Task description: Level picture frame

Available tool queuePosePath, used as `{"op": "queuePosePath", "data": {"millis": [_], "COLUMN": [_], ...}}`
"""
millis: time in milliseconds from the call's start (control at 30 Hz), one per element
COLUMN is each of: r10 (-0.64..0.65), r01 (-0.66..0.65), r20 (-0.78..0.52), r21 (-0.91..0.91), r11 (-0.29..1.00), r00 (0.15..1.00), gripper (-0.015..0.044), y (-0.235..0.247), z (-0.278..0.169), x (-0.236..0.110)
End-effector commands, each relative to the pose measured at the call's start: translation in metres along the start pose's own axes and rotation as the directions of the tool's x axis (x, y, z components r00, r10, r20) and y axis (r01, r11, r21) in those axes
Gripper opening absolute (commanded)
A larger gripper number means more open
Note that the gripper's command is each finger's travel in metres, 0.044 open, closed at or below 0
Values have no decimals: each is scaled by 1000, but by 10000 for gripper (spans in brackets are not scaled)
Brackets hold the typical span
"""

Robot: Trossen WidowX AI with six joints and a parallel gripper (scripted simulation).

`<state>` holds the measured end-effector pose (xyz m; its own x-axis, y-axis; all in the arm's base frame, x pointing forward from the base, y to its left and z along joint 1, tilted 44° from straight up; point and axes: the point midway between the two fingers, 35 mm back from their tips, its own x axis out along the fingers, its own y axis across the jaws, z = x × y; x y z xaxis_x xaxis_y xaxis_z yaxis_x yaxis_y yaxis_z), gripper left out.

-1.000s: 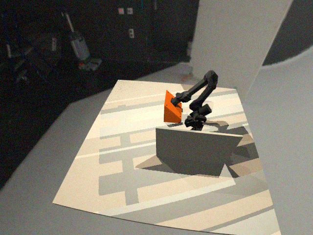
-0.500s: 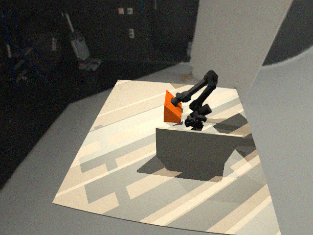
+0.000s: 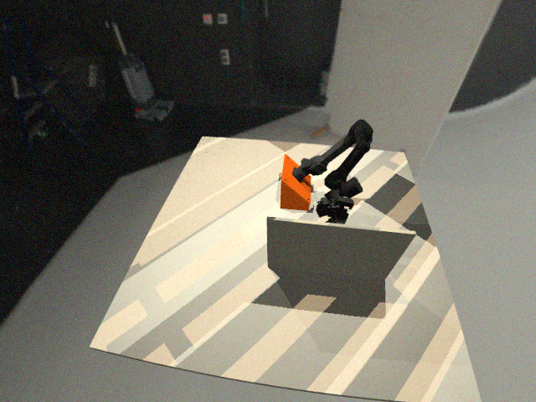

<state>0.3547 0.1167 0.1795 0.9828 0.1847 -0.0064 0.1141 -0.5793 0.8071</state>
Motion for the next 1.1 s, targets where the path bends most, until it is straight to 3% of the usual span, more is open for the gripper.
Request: {"op": "queuePosePath", "data": {"millis": [0, 1067], "r10": [11, 11], "r01": [-11, -11], "r20": [0, 0], "r21": [3, 3], "r11": [1000, 1000], "r00": [1000, 1000], "gripper": [0, 0], "y": [5, 12], "z": [0, 0], "x": [0, 0]}}
